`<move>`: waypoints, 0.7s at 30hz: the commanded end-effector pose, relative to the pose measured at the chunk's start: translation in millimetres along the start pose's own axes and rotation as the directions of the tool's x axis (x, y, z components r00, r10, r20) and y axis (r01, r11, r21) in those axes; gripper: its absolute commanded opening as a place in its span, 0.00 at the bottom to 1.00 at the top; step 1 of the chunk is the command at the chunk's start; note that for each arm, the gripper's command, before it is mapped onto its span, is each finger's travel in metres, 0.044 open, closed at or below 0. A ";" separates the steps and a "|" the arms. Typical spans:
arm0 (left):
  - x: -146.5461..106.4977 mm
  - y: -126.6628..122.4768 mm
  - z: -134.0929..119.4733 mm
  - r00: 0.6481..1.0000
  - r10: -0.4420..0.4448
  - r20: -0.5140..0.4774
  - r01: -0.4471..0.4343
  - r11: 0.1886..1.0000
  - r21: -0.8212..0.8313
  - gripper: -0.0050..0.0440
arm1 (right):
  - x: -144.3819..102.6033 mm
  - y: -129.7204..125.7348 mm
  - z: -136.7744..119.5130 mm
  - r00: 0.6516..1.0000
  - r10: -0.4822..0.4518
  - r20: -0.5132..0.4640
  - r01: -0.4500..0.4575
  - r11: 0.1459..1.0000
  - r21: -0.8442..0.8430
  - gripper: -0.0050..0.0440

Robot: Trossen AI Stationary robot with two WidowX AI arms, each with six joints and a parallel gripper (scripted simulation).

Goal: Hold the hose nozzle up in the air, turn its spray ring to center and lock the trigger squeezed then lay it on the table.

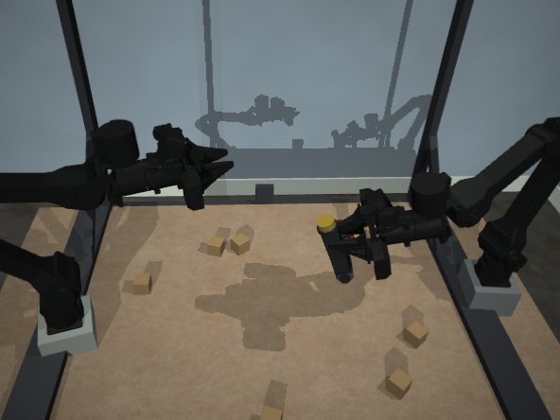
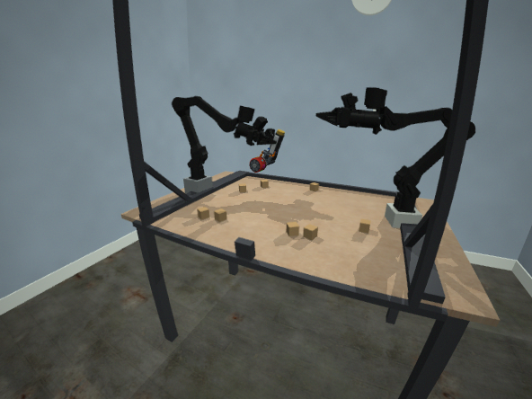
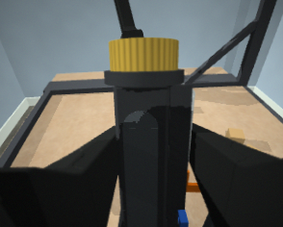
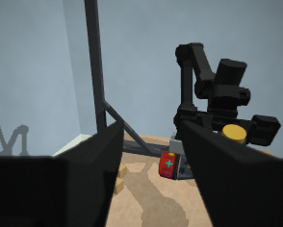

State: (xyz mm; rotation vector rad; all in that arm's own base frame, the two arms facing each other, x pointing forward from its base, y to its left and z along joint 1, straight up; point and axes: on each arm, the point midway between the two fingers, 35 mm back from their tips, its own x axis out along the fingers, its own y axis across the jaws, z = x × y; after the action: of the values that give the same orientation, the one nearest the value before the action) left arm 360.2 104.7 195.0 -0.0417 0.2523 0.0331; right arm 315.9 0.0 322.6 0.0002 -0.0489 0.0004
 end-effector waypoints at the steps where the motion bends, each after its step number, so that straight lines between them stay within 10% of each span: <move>1: -15.9 0.0 2.3 0.999 -0.029 0.039 0.029 0.999 0.015 0.44 | -0.9 0.5 7.5 1.000 0.004 0.019 -0.004 1.000 0.005 0.47; 21: -54.6 6.8 -42.3 0.991 -0.135 0.026 0.134 0.991 0.021 0.44 | -0.9 0.5 7.5 1.000 0.004 0.019 -0.004 1.000 0.005 0.47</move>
State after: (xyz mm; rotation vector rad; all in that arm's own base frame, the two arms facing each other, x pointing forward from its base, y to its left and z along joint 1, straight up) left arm 306.7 107.0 158.0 -0.0677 0.2629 -0.0757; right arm 315.9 0.0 322.6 0.0002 -0.0489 0.0004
